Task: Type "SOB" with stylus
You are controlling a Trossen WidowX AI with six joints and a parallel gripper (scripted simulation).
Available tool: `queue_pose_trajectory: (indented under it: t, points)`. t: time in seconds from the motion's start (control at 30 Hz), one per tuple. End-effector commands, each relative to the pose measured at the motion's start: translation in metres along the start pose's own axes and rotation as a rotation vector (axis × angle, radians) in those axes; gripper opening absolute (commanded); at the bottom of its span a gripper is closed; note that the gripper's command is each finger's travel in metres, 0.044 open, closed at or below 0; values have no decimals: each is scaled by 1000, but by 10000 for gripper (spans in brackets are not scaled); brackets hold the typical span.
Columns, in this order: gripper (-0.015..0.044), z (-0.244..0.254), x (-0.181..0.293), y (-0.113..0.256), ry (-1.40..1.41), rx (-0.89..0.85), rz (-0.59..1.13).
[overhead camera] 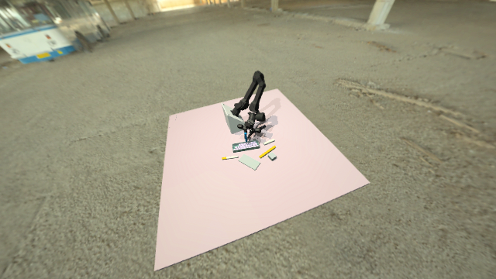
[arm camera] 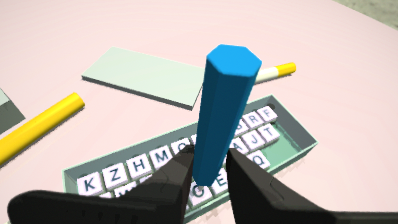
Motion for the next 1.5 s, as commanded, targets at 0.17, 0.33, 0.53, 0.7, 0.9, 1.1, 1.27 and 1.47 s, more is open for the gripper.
queue_pose_trajectory:
  t: [0.17,0.33,0.53,0.7,0.9,1.1,1.27,1.47]
  points:
    - [81,-2,-22,13,-1,-4,-7]
    - [81,-3,-27,16,-1,-5,-8]
    - [81,-3,-27,16,-1,-5,-8]
    - [81,-3,-27,16,-1,-5,-8]
    - [64,-4,-26,15,-2,3,-8]
    - [0,-7,-30,8,-2,5,-6]
    - [0,-12,-37,-4,-2,5,-4]
    - [0,-21,-44,-16,-2,4,-4]
Point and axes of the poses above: the point midway between the two fingers, 35 mm back from their tips, its own y axis back along the fingers, its own z axis across the jaws, x = y × z, the point moved 10 cm from there along y, back along the fingers, and after that the axes turned 7 degrees about y, right-handed, at the moved point
